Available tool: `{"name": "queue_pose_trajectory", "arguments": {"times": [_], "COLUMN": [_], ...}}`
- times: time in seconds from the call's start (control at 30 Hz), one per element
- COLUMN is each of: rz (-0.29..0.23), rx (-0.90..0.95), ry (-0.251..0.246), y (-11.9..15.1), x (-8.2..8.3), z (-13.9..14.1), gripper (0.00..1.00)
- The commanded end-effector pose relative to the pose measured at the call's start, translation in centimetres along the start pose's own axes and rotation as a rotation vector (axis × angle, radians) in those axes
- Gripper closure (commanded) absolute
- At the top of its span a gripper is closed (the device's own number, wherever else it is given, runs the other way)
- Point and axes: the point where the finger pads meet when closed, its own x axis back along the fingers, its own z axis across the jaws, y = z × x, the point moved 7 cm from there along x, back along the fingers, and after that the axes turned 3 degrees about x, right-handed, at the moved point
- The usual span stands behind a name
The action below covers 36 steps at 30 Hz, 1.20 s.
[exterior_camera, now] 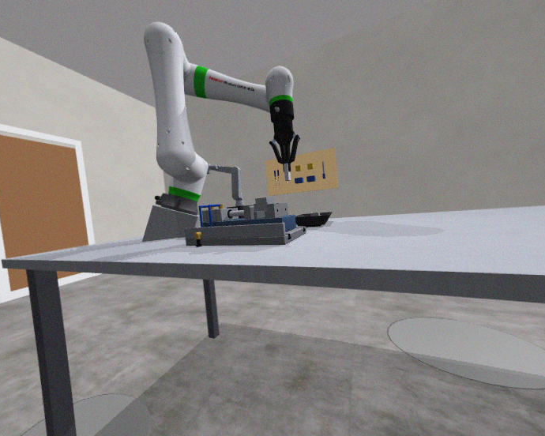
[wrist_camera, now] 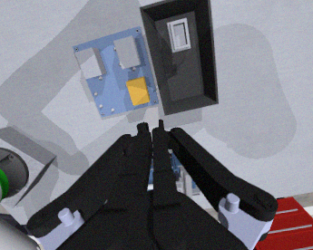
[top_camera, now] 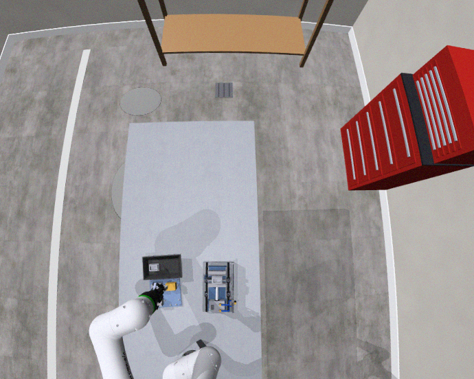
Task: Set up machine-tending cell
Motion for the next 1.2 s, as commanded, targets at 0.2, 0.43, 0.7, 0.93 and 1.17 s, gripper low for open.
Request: {"name": "queue_pose_trajectory", "arguments": {"times": [0.2, 0.43, 0.7, 0.93, 1.17], "rz": [0.010, 0.010, 0.010, 0.010, 0.010], "rx": [0.002, 0.002, 0.002, 0.002, 0.002], "ry": [-0.011, -0.011, -0.011, -0.011, -0.011], "y": [0.6, 0.6, 0.6, 0.6, 0.5], "x": [-1.0, -1.1, -1.6, -2.3, -3.6], "z": [6.2, 6.2, 6.3, 6.3, 6.3], "gripper": [1.00, 1.00, 1.00, 1.00, 1.00]}}
